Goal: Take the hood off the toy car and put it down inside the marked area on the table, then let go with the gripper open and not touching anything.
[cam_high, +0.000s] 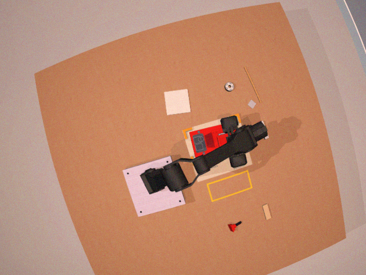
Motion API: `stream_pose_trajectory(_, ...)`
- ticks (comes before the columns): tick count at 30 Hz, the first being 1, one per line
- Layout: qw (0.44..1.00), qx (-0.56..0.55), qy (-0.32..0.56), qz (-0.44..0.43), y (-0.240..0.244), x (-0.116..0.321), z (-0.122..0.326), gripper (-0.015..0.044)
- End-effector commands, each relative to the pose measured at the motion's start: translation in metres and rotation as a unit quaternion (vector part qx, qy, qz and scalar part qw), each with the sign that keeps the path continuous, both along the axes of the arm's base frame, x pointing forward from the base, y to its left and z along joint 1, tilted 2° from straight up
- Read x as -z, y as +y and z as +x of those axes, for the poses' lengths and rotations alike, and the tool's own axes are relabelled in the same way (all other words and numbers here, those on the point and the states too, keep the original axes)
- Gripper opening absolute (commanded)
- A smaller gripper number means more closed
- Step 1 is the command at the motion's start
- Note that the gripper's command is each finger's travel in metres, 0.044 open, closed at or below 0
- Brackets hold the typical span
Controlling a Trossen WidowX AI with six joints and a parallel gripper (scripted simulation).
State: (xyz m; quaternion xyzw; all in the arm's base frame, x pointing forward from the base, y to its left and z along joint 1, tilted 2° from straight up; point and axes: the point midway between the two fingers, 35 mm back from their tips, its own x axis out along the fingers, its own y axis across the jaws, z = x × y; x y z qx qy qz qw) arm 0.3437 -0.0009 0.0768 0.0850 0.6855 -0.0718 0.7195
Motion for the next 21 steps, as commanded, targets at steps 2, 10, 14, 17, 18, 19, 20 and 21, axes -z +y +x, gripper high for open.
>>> stream_pose_trajectory(2, 1.0, -0.001, 0.0, 0.001, -0.016, 0.0, -0.002, 0.0)
stream_pose_trajectory(10, 1.0, -0.002, 0.0, -0.001, -0.046, -0.001, -0.007, 0.0)
stream_pose_trajectory(14, 1.0, -0.002, 0.0, -0.001, -0.06, -0.001, -0.01, 0.0)
stream_pose_trajectory(17, 1.0, -0.002, 0.0, -0.002, -0.071, -0.001, -0.013, 0.0)
stream_pose_trajectory(18, 1.0, -0.002, 0.0, -0.002, -0.075, -0.001, -0.014, 0.0)
stream_pose_trajectory(19, 1.0, -0.002, 0.0, -0.002, -0.078, -0.001, -0.015, 0.0)
stream_pose_trajectory(20, 1.0, -0.002, 0.0, -0.002, -0.082, -0.001, -0.016, 0.0)
stream_pose_trajectory(21, 1.0, -0.002, 0.0, -0.002, -0.086, -0.001, -0.018, 0.0)
